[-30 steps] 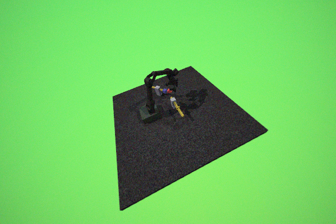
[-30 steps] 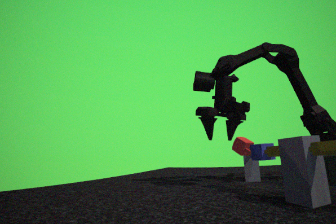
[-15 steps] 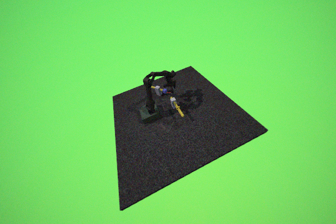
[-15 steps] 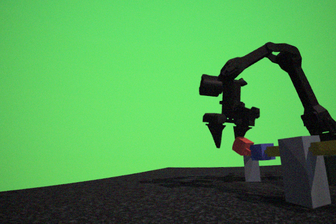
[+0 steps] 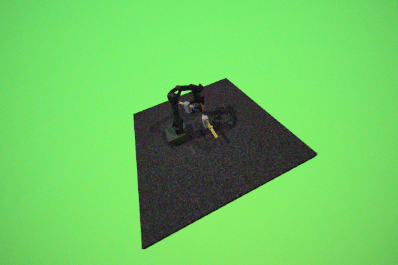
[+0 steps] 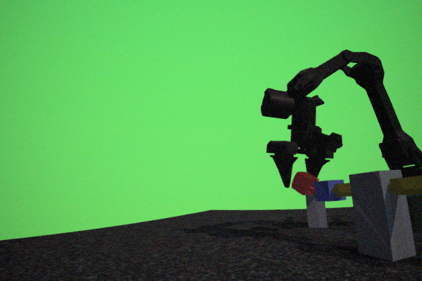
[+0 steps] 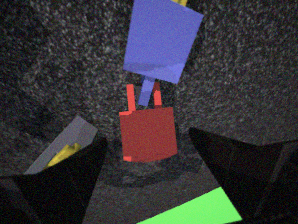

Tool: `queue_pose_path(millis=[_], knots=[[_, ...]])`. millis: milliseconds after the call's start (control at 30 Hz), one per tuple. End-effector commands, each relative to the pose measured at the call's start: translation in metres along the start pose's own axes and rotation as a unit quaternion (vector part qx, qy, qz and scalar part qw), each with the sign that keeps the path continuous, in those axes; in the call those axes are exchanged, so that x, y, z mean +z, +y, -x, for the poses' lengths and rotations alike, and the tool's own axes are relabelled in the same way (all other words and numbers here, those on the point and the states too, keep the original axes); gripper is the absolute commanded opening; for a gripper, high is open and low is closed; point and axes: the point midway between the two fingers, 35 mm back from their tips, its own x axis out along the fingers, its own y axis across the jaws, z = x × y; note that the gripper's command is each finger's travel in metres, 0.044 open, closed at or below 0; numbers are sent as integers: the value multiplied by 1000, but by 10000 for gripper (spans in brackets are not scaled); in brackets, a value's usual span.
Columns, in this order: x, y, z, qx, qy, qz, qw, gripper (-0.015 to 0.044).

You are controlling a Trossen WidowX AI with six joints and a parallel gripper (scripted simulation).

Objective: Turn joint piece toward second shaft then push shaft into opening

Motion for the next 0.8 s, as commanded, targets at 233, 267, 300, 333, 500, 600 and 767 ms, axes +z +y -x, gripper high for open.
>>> queue_pose_path(millis=[233,267,300,333,500,600,767], knots=[[1,1,-18,3,1,-1,1000,440],[2,1,-20,3,1,-1,1000,440],[2,1,-21,3,1,-1,1000,440],[2,1,-23,3,1,-1,1000,440],[2,1,-25,3,1,-1,1000,387],[2,1,-25,3,1,-1,1000,309],[2,1,-25,3,1,-1,1000,182]])
